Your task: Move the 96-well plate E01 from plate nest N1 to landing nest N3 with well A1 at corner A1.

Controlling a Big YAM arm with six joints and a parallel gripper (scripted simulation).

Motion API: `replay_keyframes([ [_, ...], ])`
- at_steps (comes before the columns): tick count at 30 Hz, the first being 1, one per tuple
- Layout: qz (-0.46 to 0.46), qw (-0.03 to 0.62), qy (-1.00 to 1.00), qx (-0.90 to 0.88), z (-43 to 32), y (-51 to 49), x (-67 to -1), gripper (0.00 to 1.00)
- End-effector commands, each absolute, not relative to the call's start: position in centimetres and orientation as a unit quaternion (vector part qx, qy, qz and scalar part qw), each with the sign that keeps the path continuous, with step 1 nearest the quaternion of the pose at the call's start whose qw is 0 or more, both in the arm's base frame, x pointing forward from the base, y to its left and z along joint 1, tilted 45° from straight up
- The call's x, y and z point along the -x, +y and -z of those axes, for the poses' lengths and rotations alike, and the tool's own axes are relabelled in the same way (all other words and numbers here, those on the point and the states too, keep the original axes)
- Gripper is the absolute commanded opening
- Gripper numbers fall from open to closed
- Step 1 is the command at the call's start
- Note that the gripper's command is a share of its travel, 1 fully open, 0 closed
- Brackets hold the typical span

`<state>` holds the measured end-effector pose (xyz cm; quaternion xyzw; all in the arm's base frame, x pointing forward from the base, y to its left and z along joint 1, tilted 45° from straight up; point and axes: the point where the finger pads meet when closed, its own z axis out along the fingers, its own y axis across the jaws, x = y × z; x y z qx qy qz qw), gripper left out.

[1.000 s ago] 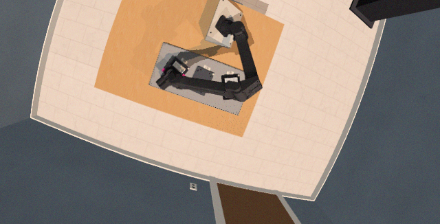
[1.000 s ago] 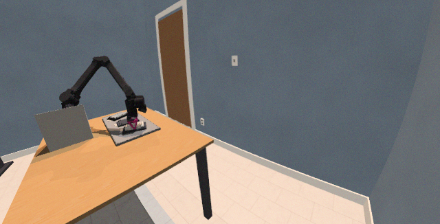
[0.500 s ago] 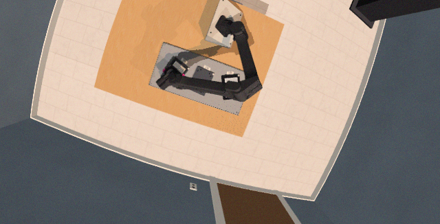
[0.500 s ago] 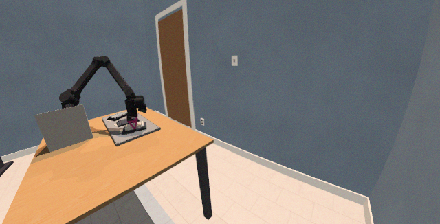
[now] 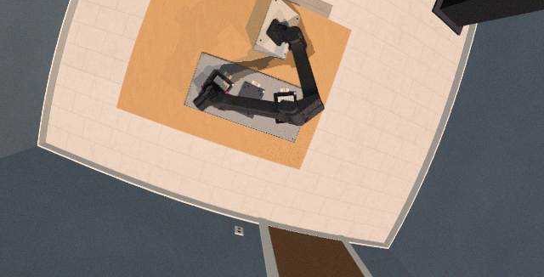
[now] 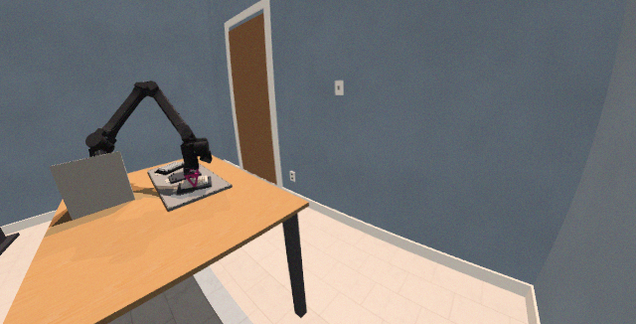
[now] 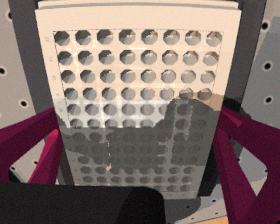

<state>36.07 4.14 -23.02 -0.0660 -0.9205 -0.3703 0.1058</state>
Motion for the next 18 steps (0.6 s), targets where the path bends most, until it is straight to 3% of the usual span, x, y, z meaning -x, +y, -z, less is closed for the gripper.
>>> replay_keyframes([
  [1, 0.37, 0.092, -0.922, 0.069, 22.6, 3.5, -37.2, 0.0],
  [18, 0.369, 0.085, -0.923, 0.072, 20.9, 1.6, -37.7, 0.0],
])
